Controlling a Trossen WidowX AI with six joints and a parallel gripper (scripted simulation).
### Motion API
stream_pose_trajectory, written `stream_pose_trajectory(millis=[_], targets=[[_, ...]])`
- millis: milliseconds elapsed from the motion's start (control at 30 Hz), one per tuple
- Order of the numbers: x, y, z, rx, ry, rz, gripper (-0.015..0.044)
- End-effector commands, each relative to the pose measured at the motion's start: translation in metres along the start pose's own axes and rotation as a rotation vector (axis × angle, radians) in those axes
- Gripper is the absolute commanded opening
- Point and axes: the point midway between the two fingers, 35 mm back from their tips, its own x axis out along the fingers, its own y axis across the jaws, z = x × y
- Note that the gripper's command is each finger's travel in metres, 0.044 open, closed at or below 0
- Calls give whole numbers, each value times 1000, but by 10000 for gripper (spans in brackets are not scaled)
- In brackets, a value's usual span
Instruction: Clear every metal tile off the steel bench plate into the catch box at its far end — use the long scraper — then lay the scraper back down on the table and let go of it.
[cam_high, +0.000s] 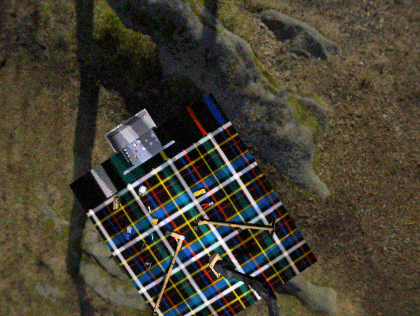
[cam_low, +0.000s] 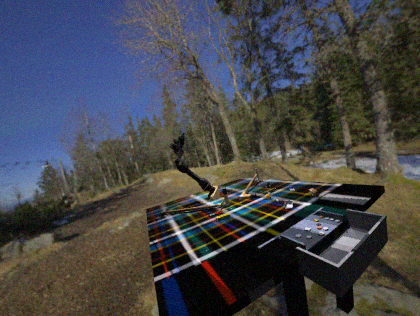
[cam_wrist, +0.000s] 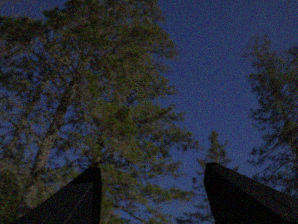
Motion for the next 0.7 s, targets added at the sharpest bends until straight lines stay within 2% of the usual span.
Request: stream_pose_trajectory(millis=[0, 167, 667], targets=[[9, -4, -11, -58, 26, -9, 125], [20, -10, -27, -132, 62, -20, 0], [49, -33, -77, -345, 182, -42, 0]])
